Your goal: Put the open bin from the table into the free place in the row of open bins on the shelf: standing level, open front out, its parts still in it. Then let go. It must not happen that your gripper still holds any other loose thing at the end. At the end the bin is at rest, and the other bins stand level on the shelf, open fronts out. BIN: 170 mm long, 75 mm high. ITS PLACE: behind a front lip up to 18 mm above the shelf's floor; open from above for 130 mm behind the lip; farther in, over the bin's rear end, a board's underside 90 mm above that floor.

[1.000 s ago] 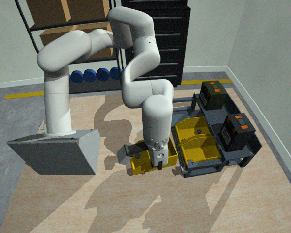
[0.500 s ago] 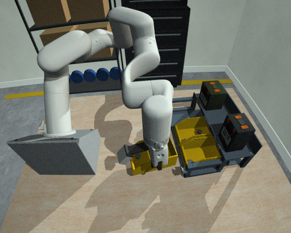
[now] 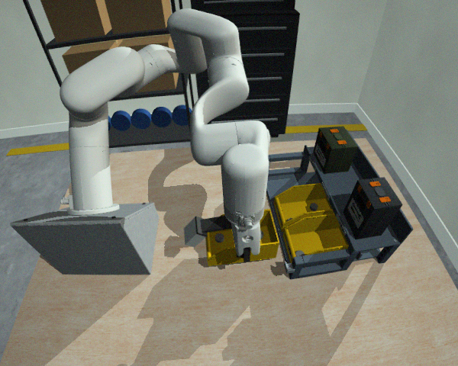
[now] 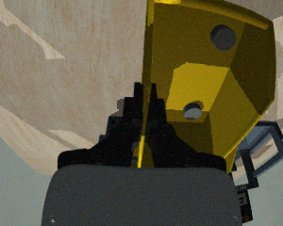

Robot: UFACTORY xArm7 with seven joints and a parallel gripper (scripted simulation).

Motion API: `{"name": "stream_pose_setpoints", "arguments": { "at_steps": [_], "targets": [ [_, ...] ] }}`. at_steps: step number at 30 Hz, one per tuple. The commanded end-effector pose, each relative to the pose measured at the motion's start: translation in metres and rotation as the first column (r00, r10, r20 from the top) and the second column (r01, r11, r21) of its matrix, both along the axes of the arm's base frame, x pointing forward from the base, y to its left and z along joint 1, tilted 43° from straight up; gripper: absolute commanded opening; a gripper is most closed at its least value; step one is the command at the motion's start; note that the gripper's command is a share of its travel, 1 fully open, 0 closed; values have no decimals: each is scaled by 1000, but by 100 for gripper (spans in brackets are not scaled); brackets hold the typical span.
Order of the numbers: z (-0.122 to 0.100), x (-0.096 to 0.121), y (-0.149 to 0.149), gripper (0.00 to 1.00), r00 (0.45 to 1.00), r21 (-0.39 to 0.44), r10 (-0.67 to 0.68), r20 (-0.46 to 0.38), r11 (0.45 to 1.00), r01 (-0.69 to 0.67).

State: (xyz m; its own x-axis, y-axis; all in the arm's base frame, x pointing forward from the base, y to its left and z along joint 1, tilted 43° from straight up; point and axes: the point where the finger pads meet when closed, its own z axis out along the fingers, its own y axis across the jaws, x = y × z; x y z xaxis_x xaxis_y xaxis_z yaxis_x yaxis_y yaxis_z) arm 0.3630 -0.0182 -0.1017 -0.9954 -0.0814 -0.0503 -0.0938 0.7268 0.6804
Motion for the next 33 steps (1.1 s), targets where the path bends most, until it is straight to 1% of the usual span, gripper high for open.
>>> {"name": "stream_pose_setpoints", "arguments": {
  "at_steps": [1, 6, 18, 23, 33],
  "targets": [
    [1, 1, -2, 0, 1000, -3, -3, 2, 1000, 3],
    [11, -2, 9, 0, 1000, -3, -3, 2, 1000, 3],
    [11, -2, 9, 0, 1000, -3, -3, 2, 1000, 3],
    [20, -5, 20, 0, 1000, -2, -3, 2, 1000, 3],
    [20, -5, 20, 0, 1000, -2, -3, 2, 1000, 3]
  ]
}}
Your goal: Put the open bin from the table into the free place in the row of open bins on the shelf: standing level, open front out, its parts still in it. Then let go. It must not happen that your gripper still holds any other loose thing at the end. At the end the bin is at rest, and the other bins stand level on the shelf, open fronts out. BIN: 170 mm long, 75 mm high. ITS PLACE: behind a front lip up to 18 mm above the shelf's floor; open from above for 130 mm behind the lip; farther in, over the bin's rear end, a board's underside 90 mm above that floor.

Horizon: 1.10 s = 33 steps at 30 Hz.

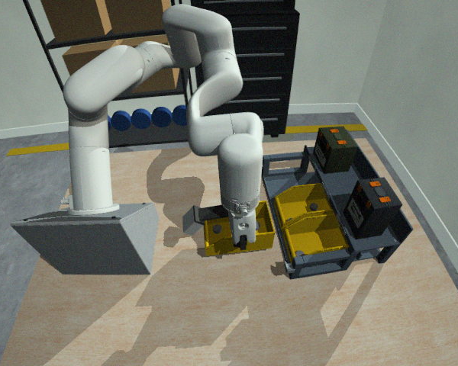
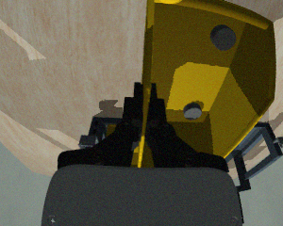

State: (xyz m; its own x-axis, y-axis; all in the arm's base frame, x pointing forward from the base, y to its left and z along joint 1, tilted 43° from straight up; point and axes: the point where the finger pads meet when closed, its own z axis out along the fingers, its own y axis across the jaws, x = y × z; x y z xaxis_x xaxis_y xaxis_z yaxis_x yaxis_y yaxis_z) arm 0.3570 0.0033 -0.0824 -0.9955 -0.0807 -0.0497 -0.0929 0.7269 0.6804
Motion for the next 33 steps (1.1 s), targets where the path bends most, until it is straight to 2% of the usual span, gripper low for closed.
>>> {"name": "stream_pose_setpoints", "arguments": {
  "at_steps": [1, 7, 19, 24, 33],
  "targets": [
    [1, 1, -2, 0, 1000, -2, -3, 3, 1000, 3],
    [11, -2, 9, 0, 1000, -2, -3, 3, 1000, 3],
    [11, -2, 9, 0, 1000, -2, -3, 3, 1000, 3],
    [20, -5, 20, 0, 1000, -2, -3, 3, 1000, 3],
    [20, -5, 20, 0, 1000, -2, -3, 3, 1000, 3]
  ]
}}
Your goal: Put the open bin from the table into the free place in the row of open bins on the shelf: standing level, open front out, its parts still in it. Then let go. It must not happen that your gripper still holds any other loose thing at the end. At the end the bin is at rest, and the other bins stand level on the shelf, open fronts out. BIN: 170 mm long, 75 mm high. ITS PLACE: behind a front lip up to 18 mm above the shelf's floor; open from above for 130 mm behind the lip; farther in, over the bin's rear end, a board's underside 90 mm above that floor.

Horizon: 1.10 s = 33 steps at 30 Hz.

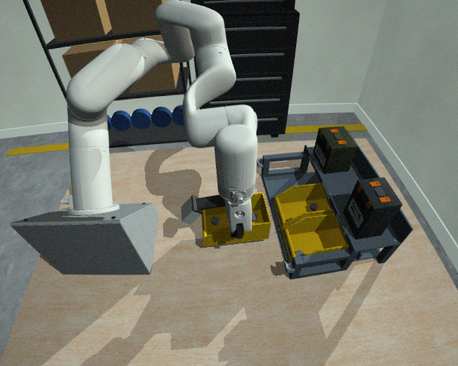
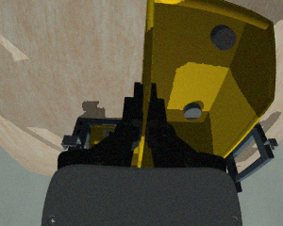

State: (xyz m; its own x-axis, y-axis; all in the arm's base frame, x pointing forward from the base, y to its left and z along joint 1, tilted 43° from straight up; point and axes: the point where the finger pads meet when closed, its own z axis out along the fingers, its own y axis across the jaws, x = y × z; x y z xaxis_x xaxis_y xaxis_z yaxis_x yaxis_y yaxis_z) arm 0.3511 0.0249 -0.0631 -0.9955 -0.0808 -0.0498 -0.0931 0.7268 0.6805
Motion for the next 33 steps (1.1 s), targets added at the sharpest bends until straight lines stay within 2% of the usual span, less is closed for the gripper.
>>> {"name": "stream_pose_setpoints", "arguments": {
  "at_steps": [1, 8, 20, 25, 33],
  "targets": [
    [1, 1, -2, 0, 1000, -2, -3, 3, 1000, 3],
    [11, -2, 9, 0, 1000, -2, -3, 3, 1000, 3],
    [11, -2, 9, 0, 1000, -2, -3, 3, 1000, 3],
    [20, -5, 20, 0, 1000, -2, -3, 3, 1000, 3],
    [20, -5, 20, 0, 1000, -2, -3, 3, 1000, 3]
  ]
}}
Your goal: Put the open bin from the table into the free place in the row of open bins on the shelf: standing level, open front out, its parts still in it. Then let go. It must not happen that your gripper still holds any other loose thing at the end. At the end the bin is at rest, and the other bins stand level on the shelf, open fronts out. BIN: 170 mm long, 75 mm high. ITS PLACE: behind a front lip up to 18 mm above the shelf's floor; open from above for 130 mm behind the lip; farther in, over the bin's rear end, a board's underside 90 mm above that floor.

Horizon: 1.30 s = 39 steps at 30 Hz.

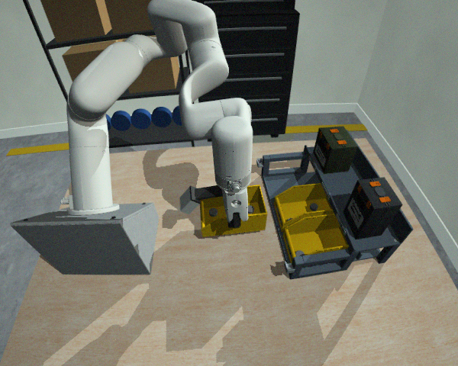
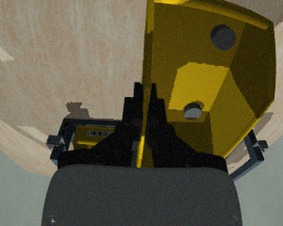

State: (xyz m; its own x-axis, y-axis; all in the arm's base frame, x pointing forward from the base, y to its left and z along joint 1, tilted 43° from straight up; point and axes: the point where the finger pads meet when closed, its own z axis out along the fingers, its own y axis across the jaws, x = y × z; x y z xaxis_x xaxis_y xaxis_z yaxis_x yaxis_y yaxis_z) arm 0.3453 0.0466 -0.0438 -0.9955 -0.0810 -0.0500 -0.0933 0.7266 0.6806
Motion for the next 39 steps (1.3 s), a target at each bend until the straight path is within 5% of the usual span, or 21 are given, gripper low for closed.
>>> {"name": "stream_pose_setpoints", "arguments": {
  "at_steps": [1, 39],
  "targets": [
    [1, 1, -1, 0, 1000, -2, -3, 3, 1000, 3],
    [22, -5, 22, 0, 1000, -2, -3, 2, 1000, 3]
  ]
}}
